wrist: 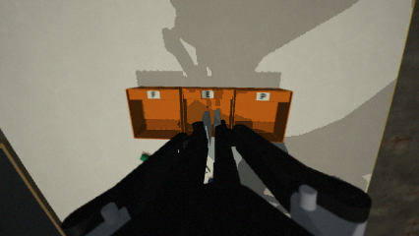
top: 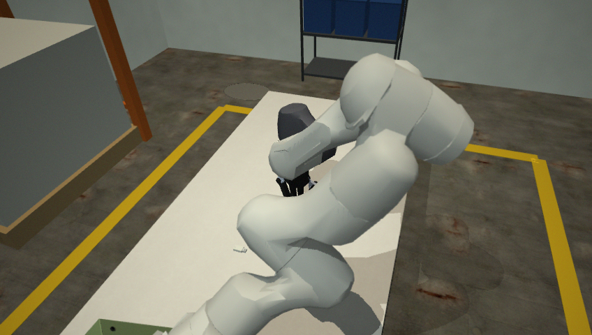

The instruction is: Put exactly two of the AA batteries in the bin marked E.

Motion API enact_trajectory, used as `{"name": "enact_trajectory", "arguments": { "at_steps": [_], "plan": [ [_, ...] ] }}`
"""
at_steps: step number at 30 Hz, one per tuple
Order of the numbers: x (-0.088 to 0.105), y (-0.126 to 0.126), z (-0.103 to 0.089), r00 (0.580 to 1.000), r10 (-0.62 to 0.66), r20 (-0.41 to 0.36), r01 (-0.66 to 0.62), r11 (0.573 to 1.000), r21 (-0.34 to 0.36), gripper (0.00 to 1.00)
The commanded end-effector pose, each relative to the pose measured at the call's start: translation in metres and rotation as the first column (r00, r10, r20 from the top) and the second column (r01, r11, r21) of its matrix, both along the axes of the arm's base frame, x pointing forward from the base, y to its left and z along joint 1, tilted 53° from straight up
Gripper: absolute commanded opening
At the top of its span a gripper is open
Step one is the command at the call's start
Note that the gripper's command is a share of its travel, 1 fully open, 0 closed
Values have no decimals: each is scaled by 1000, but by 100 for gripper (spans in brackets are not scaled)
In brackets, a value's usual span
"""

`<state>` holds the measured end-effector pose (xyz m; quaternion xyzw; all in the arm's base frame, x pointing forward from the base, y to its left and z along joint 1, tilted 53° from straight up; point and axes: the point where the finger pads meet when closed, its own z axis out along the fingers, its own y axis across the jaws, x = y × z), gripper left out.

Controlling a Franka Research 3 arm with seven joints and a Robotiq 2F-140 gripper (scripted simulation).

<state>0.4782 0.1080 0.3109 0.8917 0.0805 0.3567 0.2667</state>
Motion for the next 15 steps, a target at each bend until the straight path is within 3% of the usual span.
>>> {"name": "enact_trajectory", "arguments": {
  "at_steps": [1, 15],
  "plan": [
    [7, 2, -3, 1000, -3, 20, 2, 1000, 24, 5],
    [24, -8, -17, 1000, -3, 20, 2, 1000, 24, 5]
  ]
}}
